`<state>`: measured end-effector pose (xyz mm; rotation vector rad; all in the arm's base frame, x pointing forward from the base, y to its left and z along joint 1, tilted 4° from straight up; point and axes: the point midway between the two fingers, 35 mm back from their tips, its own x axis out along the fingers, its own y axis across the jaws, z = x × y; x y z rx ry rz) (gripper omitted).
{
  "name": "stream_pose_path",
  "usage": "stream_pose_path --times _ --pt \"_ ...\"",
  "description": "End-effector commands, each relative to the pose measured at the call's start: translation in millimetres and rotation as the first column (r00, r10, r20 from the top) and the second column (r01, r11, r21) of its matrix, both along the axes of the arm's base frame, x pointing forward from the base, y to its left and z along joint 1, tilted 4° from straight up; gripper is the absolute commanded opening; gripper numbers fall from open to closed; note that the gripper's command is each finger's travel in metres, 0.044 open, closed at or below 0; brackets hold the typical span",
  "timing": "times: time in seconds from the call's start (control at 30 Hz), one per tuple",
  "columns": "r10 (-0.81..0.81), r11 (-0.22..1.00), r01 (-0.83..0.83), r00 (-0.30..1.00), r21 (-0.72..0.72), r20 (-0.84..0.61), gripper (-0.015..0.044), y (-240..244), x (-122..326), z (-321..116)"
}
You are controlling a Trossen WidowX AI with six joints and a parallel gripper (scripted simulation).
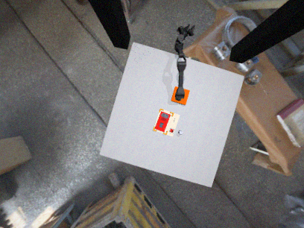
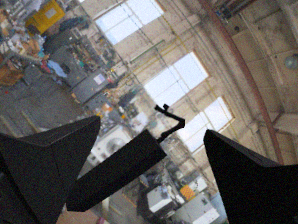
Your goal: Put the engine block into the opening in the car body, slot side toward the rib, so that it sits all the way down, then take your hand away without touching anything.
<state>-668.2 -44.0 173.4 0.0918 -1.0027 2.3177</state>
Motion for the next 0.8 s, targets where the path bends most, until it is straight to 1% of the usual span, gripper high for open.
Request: stream_pose_path --times 0.0,0.03,0.1,0.37,0.5,0.67,0.77 --pt "0.0 1.0 0.0 1.0 0.0 0.0 0.0426 0.0 0.0 0.0" --pt "0.005 1.0 -0.005 1.0 -0.001 0.001 0.044 -2.7 0.0 0.0" --pt "0.048 0.999 -0.047 0.999 -0.005 0.013 0.044 -24.5 0.5 0.4" --pt "0.295 0.955 -0.293 0.952 -0.037 0.085 0.044 -155.7 20.5 2.9" --pt "0.417 0.909 -0.415 0.9 -0.039 0.126 0.044 -226.5 44.9 9.7" --pt "0.555 0.83 -0.556 0.813 -0.052 0.177 0.044 -309.3 86.5 14.8" --pt "0.624 0.78 -0.62 0.758 -0.087 0.189 0.044 -345.6 111.3 16.5"
